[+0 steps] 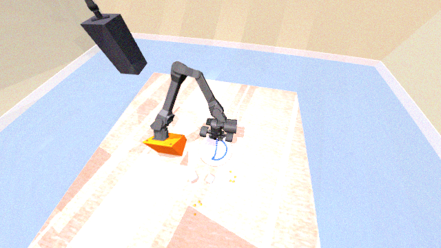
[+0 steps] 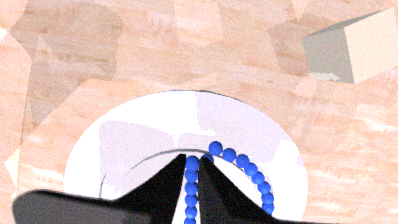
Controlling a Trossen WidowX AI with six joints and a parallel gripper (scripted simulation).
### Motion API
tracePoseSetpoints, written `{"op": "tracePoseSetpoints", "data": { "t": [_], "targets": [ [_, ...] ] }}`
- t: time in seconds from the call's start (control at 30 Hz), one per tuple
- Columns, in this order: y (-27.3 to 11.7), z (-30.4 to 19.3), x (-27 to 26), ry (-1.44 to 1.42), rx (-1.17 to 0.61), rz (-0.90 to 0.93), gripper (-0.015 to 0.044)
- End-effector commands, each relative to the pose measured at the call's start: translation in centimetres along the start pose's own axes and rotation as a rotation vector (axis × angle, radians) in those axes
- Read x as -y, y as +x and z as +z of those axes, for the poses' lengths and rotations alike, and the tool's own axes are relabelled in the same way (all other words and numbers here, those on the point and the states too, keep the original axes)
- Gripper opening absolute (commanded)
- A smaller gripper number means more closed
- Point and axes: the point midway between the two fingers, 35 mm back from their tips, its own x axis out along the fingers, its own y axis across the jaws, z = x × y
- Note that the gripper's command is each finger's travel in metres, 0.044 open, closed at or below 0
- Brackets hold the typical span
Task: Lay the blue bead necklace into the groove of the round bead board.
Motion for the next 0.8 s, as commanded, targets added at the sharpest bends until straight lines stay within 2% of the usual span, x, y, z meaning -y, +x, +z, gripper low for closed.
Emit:
{"op": "tracePoseSetpoints", "data": {
  "t": [0.0,0.6,0.77],
  "targets": [
    [0.06,0.62,-0.98,0.008,0.004,0.003,0.0],
    [0.86,0.63,-0.98,0.008,0.004,0.003,0.0],
    [0.6,0.68,-0.76,0.001,0.002,-0.001,0.0131]
  ]
}}
